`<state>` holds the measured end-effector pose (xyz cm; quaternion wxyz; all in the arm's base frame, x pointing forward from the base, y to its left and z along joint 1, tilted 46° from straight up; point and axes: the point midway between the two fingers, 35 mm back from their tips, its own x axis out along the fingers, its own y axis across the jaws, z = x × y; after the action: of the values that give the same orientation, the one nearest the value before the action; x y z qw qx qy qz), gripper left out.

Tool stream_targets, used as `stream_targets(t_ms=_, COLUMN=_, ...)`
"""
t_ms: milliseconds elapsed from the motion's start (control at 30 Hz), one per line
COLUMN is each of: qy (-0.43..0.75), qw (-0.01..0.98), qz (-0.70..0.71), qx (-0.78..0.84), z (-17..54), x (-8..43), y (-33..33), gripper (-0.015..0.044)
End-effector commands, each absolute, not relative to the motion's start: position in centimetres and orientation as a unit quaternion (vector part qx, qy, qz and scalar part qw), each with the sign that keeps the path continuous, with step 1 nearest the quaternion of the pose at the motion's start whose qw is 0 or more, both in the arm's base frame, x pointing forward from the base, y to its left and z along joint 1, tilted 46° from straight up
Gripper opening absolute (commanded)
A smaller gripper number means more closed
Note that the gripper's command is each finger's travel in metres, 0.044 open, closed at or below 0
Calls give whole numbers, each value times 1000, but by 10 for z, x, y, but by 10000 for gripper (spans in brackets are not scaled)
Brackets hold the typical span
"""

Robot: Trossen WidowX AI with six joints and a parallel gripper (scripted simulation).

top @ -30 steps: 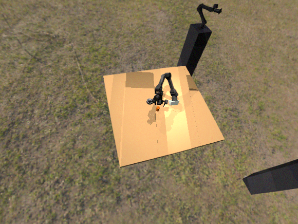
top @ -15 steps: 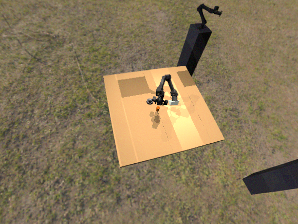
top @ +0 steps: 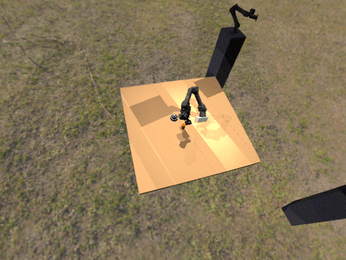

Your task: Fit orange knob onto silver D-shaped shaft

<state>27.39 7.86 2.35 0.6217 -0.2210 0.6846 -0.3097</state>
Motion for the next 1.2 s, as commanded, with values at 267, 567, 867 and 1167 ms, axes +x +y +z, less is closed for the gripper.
stream_targets(t_ms=267, qy=650, qw=640, qz=-374, qx=-164, z=5, x=271, y=59, gripper=440)
stream_targets(t_ms=567, qy=646, qw=642, qz=-381, qx=-158, z=-11, x=268, y=43, gripper=440)
stream_targets(t_ms=867, qy=646, qw=642, qz=-380, qx=-158, z=-19, x=268, y=36, gripper=440)
stream_targets(t_ms=1167, qy=646, qw=642, qz=-380, qx=-158, z=-30, x=267, y=26, gripper=440)
